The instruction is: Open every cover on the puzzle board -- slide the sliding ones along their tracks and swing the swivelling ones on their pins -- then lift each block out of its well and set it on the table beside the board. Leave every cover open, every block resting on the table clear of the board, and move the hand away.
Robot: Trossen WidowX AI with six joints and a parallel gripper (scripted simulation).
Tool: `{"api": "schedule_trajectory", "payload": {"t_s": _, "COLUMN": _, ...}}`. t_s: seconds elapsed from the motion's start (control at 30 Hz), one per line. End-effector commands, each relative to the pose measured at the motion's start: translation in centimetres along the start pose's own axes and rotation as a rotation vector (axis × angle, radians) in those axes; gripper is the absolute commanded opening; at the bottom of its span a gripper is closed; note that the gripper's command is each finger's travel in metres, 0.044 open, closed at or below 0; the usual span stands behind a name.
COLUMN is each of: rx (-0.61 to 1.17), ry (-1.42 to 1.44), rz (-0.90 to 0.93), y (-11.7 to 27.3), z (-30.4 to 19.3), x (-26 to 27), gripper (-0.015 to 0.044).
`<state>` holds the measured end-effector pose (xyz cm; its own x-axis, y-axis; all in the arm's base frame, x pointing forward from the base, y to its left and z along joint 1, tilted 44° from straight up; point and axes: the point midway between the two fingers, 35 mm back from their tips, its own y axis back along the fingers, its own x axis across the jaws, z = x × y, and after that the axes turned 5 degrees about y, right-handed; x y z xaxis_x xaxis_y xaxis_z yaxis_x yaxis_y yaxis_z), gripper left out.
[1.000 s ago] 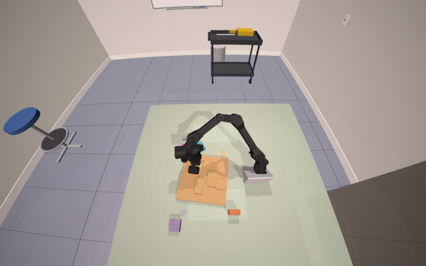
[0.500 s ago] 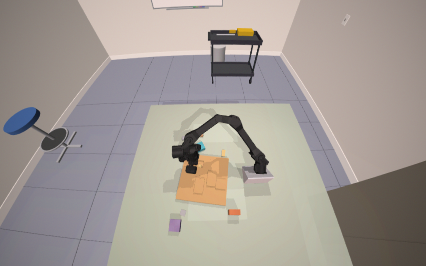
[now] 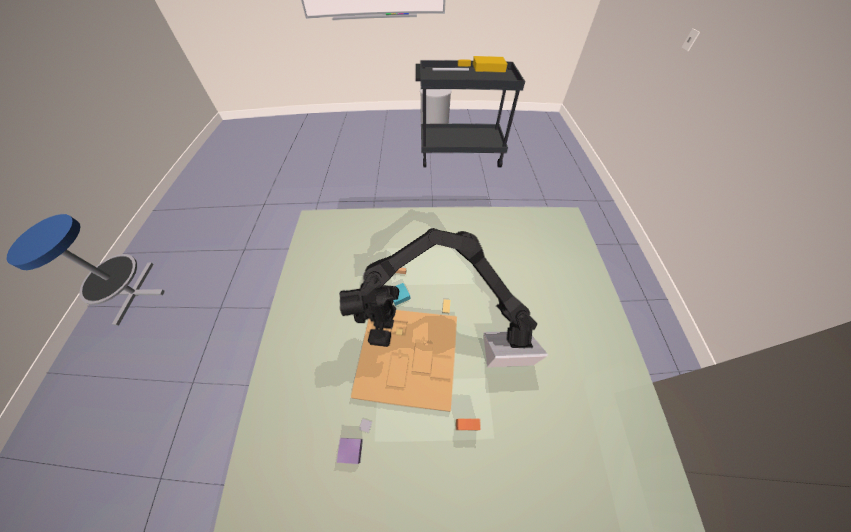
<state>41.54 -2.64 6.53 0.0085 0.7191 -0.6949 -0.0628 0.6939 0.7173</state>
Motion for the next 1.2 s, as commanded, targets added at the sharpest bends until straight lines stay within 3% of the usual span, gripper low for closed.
{"api": "schedule_trajectory", "payload": {"t_s": 0.0, "rx": -0.001, "ry": -0.003, "rz": -0.001, "y": 0.5, "z": 0.1, "x": 0.0, "gripper": 0.0000}}
{"api": "schedule_trajectory", "payload": {"t_s": 0.77, "rx": -0.002, "ry": 0.008, "rz": -0.004, "y": 3.0, "z": 0.4, "x": 0.0, "gripper": 0.0000}}
{"api": "schedule_trajectory", "payload": {"t_s": 1.17, "rx": -0.006, "ry": 0.506, "rz": 0.014, "y": 4.5, "z": -4.6, "x": 4.2, "gripper": 0.0000}}
